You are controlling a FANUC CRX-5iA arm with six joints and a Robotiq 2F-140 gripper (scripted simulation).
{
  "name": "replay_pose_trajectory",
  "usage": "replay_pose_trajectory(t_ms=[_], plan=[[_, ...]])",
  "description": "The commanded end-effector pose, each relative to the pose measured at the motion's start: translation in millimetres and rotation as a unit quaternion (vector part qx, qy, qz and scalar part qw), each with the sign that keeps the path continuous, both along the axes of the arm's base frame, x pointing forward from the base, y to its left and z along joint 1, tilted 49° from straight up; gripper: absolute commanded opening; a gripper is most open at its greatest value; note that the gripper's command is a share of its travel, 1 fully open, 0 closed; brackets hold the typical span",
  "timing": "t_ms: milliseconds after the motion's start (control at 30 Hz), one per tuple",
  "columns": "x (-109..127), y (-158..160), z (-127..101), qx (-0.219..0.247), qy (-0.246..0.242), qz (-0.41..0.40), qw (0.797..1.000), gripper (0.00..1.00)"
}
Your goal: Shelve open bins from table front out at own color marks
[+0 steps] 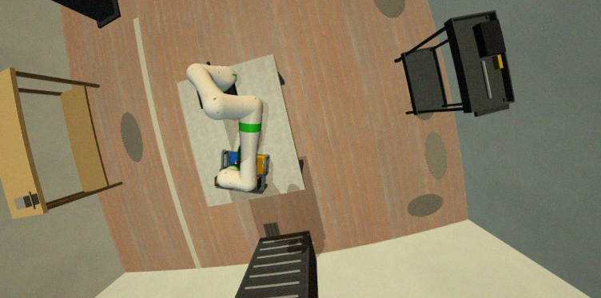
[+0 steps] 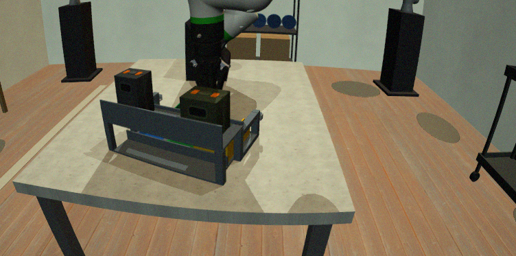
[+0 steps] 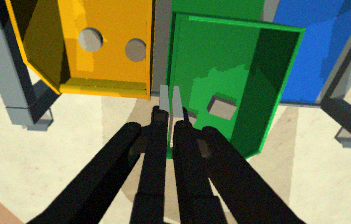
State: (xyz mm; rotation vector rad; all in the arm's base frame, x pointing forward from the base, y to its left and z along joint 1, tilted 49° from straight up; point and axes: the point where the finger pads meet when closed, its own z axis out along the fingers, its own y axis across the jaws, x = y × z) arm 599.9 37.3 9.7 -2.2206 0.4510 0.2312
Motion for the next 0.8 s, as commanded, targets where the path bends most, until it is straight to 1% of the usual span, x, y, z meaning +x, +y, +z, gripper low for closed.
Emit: replay_pose_trajectory(t_ms=[0, 767], plan=[[0.1, -0.3, 0.1, 0.0, 0.0, 0.0, 1.0, 0.0], [3.6, -1.3, -1.0, -0.001, -0.001, -0.001, 1.0, 0.0]])
